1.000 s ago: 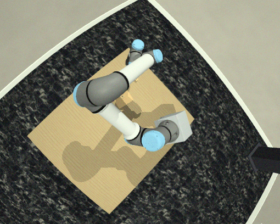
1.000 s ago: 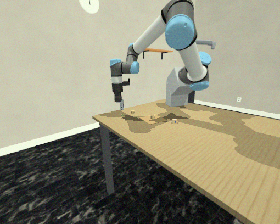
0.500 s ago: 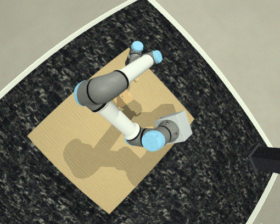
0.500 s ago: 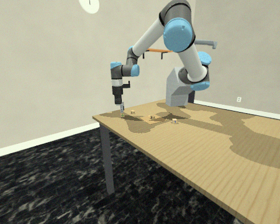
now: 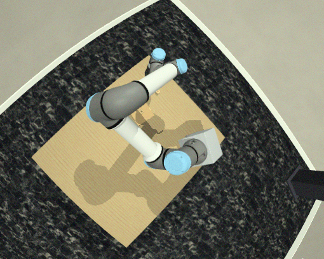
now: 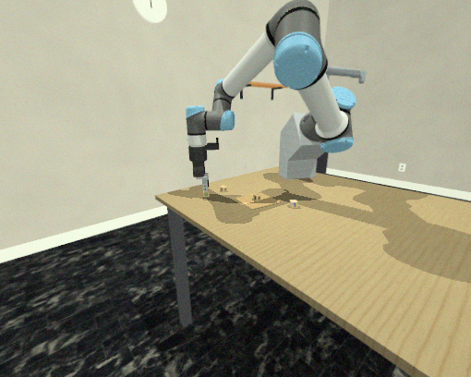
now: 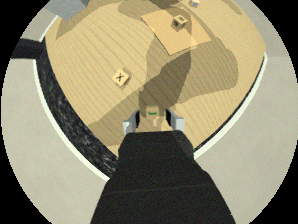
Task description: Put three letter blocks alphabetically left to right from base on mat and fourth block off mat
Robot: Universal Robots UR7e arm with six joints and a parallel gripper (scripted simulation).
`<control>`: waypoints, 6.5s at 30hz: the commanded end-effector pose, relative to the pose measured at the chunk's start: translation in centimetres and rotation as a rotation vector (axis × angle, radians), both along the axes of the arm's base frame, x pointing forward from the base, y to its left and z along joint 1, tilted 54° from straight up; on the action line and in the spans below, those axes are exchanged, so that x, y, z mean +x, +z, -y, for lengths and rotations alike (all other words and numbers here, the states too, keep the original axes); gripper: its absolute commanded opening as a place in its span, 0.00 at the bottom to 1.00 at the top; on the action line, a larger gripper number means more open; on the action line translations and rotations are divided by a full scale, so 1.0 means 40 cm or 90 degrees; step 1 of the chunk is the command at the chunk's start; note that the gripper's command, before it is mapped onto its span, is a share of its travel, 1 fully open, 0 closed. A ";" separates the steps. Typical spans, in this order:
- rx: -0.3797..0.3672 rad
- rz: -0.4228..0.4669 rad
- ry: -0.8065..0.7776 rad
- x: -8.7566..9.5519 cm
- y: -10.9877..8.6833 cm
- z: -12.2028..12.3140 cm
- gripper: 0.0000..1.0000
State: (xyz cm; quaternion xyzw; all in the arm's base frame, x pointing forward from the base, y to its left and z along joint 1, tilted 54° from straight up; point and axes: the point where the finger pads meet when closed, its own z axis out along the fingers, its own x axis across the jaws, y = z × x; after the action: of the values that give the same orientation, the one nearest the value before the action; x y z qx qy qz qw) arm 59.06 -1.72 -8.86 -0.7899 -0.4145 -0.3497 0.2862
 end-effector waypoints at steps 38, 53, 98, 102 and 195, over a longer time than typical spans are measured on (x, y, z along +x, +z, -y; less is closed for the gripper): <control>0.001 -0.001 0.001 -0.001 -0.002 -0.004 1.00; 0.001 -0.001 0.001 -0.002 -0.002 -0.004 1.00; 0.001 0.000 0.001 0.009 -0.020 -0.027 1.00; 0.000 0.001 0.001 0.018 -0.031 -0.041 1.00; 0.000 0.000 0.000 0.026 -0.049 -0.063 0.49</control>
State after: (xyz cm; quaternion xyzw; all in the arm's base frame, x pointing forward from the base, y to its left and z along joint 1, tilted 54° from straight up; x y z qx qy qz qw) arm 59.98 0.76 -10.80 -0.7900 -0.4143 -0.3495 0.2866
